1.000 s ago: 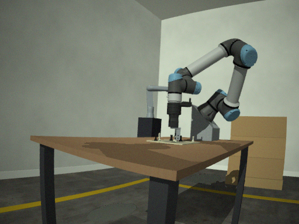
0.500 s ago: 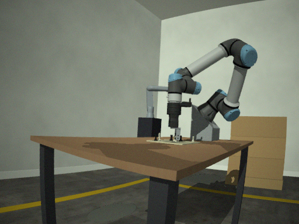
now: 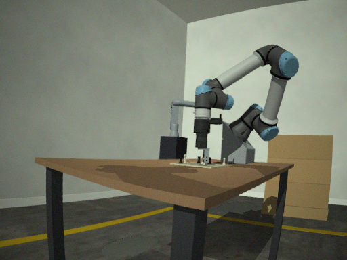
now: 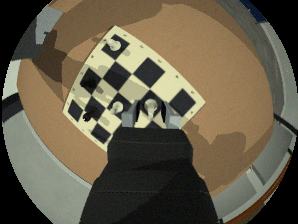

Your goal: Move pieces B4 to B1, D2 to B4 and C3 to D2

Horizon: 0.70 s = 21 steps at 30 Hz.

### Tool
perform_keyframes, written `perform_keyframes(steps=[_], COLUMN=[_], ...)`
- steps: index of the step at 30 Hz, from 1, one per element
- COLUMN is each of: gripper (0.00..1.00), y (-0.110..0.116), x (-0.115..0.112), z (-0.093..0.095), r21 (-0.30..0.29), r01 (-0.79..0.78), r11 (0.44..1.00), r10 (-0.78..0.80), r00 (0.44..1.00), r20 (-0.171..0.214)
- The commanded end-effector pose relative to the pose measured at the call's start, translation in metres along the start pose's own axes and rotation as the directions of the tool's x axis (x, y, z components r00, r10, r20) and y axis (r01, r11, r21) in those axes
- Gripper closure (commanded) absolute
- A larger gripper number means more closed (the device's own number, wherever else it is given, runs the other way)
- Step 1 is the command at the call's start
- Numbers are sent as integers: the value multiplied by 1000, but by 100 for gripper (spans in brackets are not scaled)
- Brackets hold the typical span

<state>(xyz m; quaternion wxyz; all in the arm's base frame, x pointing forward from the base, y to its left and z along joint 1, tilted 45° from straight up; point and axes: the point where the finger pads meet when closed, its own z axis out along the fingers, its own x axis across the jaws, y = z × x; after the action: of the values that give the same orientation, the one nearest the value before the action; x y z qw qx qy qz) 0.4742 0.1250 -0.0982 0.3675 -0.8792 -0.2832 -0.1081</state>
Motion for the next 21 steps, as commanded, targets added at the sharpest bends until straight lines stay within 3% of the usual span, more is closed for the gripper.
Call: perform_keyframes(steps=[1,2,21], gripper=[27,100,100], y=[0,0,0], x=[0,0,0], z=[-1,-1,-1], r21=[-1,-1,-1], r01=[0,0,0], r11=[1000,1000,1000], r10=[0,0,0], r00=[1000,1000,1000], r20=[-1,-1,-1])
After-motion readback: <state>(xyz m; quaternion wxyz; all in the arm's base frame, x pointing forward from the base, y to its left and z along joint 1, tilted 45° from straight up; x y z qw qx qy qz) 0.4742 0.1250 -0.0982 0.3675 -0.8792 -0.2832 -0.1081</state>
